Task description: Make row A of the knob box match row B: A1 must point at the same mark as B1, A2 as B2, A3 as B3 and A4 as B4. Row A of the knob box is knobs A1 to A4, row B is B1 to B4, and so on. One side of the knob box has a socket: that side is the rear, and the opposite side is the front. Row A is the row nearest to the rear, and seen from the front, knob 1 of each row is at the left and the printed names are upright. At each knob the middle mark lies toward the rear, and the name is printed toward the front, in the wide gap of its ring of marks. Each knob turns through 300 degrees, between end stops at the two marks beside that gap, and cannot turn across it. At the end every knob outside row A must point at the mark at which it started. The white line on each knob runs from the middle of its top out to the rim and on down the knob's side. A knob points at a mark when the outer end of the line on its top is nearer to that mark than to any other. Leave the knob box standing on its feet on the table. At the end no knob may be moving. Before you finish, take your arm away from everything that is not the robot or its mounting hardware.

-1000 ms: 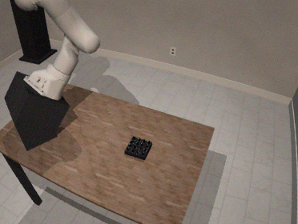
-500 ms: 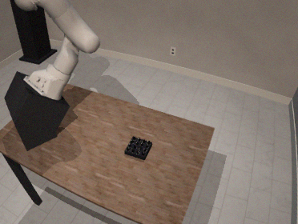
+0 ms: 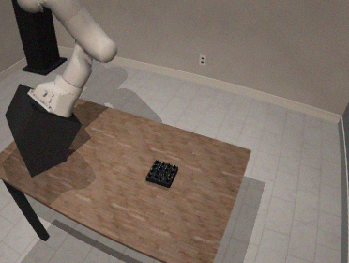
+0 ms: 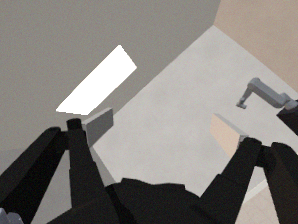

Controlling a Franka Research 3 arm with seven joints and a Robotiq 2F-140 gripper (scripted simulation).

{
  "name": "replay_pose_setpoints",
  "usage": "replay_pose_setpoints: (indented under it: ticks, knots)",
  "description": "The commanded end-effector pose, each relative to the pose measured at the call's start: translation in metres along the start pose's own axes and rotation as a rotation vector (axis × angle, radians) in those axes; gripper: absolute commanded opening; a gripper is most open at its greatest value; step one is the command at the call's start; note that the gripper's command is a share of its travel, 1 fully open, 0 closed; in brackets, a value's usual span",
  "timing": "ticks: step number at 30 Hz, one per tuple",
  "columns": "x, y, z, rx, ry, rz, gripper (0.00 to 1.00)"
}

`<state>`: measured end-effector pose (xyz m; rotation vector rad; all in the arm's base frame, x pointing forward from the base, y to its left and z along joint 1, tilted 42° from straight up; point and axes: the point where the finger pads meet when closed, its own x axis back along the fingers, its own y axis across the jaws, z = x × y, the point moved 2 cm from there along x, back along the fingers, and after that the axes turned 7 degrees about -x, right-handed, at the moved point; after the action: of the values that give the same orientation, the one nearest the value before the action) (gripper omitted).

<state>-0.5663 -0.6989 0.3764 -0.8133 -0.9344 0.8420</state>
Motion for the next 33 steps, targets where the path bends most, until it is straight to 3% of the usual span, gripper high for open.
replay_pose_setpoints:
  ticks: [1, 28, 29, 30, 33]
  knots:
    - [-0.001, 0.000, -0.003, 0.001, 0.002, 0.004, 1.00]
    - [-0.001, 0.000, -0.003, 0.001, 0.002, 0.004, 1.00]
    - [-0.004, -0.021, -0.007, 0.024, 0.016, 0.044, 1.00]
    - [-0.004, -0.027, -0.008, 0.031, 0.020, 0.055, 1.00]
    - [-0.004, -0.027, -0.008, 0.031, 0.020, 0.055, 1.00]
